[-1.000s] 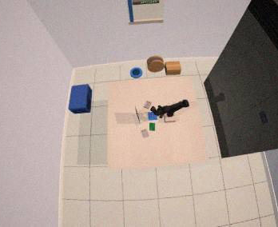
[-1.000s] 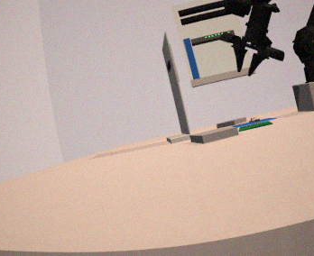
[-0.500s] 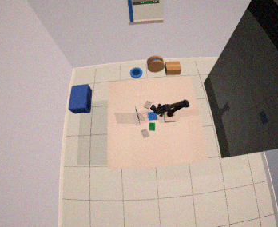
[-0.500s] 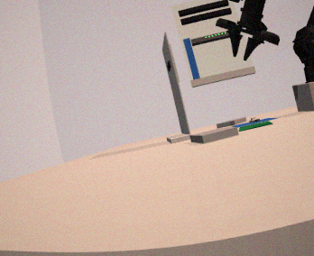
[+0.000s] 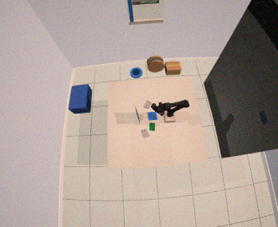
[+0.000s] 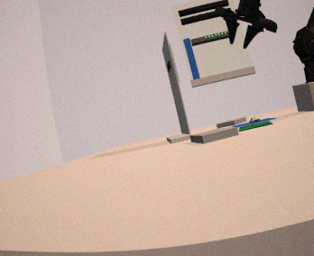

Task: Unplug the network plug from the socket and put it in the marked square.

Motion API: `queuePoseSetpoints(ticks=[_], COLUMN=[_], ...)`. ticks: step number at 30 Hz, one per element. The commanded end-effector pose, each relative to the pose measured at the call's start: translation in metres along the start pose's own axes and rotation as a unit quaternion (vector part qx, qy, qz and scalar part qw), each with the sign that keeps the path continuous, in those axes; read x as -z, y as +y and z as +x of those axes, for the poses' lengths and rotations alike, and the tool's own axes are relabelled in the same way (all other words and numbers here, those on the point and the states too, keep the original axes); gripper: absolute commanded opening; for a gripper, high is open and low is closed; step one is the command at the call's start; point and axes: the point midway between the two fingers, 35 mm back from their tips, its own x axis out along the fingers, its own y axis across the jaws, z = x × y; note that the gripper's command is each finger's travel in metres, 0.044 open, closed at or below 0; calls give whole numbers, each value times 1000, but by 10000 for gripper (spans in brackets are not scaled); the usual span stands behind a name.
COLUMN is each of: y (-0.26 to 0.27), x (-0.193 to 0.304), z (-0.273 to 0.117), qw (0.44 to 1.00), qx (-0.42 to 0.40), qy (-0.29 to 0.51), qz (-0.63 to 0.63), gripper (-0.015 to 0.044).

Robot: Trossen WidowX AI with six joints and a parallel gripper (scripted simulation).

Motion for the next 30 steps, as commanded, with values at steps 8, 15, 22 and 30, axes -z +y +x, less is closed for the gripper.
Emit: queuePoseSetpoints(ticks=[8, 15, 22, 30], y=[0, 0, 0, 0], x=[0, 0, 0, 0], z=[-2, -2, -2, -2], qw=[1000, 1000, 1000, 1000], qx=[3, 3, 3, 3], qy=[2, 2, 2, 2], qz=[-4, -4, -4, -4], gripper=[440, 440, 440, 440])
